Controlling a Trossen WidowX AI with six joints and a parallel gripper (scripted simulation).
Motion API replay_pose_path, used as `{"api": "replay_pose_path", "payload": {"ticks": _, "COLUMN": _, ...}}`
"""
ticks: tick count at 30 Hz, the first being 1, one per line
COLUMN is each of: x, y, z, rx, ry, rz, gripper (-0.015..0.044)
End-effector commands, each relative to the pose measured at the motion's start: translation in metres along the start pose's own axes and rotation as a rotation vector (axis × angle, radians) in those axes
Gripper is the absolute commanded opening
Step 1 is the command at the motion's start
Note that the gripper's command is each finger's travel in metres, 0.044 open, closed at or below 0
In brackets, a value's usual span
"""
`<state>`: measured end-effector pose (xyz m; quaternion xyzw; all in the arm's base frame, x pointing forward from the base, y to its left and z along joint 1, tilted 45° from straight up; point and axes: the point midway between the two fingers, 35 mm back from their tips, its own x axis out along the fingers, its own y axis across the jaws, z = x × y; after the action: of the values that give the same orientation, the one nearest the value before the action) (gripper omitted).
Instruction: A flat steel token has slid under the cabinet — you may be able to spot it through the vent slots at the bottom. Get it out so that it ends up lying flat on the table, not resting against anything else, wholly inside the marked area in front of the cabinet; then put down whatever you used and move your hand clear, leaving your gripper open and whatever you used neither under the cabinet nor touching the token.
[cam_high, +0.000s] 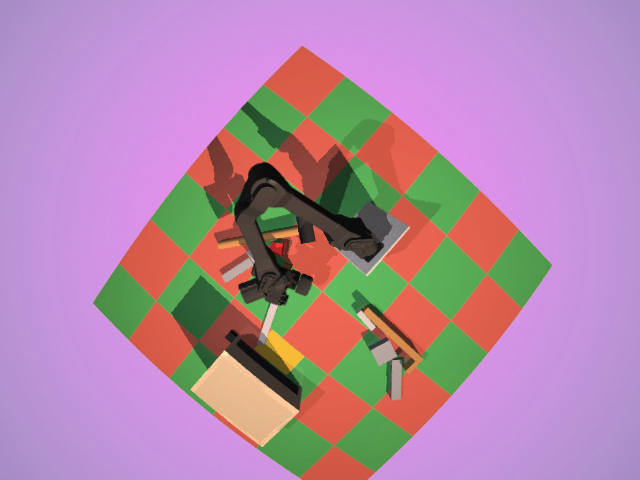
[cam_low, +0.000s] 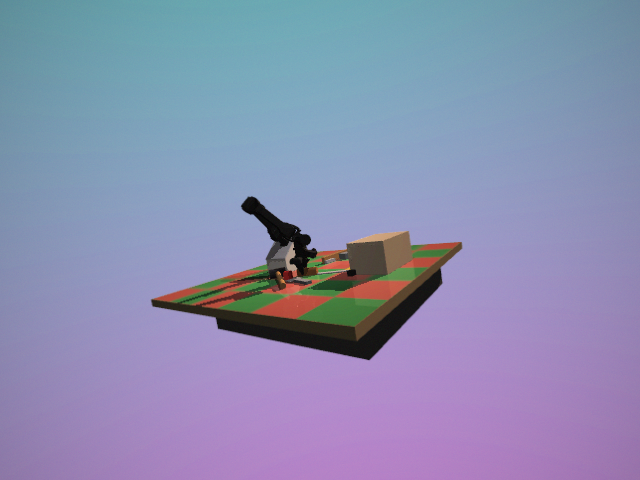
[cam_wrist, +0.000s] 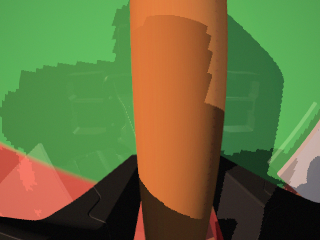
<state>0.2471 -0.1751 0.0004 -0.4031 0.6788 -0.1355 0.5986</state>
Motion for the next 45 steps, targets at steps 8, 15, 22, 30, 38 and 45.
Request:
{"api": "replay_pose_path", "payload": {"ticks": 8, "x": 0.000, "y": -0.001, "z": 0.011, "rx": 0.014, "ry": -0.001, "rz": -0.001, "gripper": 0.0000}}
{"api": "replay_pose_path", "payload": {"ticks": 15, "x": 0.000, "y": 0.000, "z": 0.020, "rx": 0.018, "ry": -0.002, "rz": 0.000, "gripper": 0.0000}}
{"api": "replay_pose_path", "payload": {"ticks": 22, "x": 0.000, "y": 0.001, "z": 0.029, "rx": 0.021, "ry": -0.002, "rz": 0.001, "gripper": 0.0000}}
{"api": "replay_pose_path", "payload": {"ticks": 30, "x": 0.000, "y": 0.001, "z": 0.040, "rx": 0.023, "ry": -0.003, "rz": 0.002, "gripper": 0.0000}}
{"api": "replay_pose_path", "payload": {"ticks": 38, "x": 0.000, "y": 0.001, "z": 0.050, "rx": 0.024, "ry": -0.003, "rz": 0.002, "gripper": 0.0000}}
{"api": "replay_pose_path", "payload": {"ticks": 45, "x": 0.000, "y": 0.002, "z": 0.058, "rx": 0.025, "ry": -0.004, "rz": 0.002, "gripper": 0.0000}}
